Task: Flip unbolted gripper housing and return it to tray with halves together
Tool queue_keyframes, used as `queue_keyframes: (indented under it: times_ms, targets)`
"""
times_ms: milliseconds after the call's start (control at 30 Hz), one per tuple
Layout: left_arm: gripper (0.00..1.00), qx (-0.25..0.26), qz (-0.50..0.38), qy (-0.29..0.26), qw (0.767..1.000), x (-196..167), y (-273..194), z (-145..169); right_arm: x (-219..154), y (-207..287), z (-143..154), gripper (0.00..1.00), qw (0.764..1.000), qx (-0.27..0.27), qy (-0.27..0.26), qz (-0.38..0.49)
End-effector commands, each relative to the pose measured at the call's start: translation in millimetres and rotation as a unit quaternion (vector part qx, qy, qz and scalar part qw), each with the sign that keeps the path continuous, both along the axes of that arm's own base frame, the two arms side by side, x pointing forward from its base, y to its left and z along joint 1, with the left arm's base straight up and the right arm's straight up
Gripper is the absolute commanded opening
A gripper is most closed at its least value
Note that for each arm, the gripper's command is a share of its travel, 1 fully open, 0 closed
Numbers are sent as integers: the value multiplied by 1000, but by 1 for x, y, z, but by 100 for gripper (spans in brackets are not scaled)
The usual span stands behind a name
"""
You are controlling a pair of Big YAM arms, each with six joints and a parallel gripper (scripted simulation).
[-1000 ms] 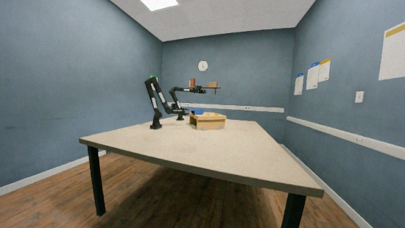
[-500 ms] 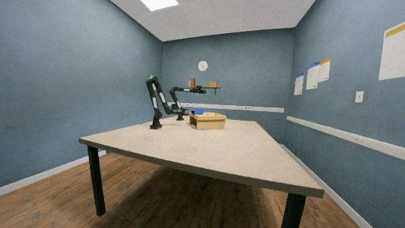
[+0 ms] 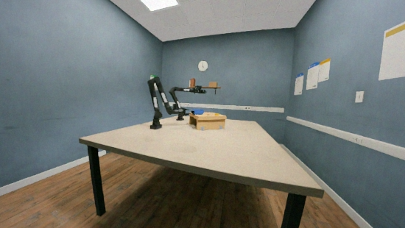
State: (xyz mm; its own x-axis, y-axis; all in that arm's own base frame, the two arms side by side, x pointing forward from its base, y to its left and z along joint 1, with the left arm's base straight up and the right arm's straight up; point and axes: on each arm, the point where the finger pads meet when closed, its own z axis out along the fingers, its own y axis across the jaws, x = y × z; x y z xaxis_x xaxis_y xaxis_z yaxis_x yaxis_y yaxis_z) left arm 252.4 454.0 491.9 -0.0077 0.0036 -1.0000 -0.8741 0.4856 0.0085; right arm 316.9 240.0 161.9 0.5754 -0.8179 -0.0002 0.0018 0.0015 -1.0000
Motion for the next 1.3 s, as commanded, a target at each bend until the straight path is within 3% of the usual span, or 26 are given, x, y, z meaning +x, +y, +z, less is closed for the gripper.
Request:
queue_keyframes:
  times_ms: [0, 1067, 1100, 1267]
  targets:
    - [100, 11, 0, -16, 1000, 0, 1, 18, 20, 11, 24, 45, 999, 22, -30, -1]
    - [100, 11, 0, -16, 1000, 0, 1, 18, 33, 16, 12, 45, 1000, 9, -13, -4]
    - [100, 11, 0, -16, 1000, 0, 1, 18, 30, 17, 11, 27, 1000, 9, -12, -2]
    - [100, 11, 0, -16, 1000, 0, 1, 18, 29, 18, 12, 27, 1000, 9, -12, 0]
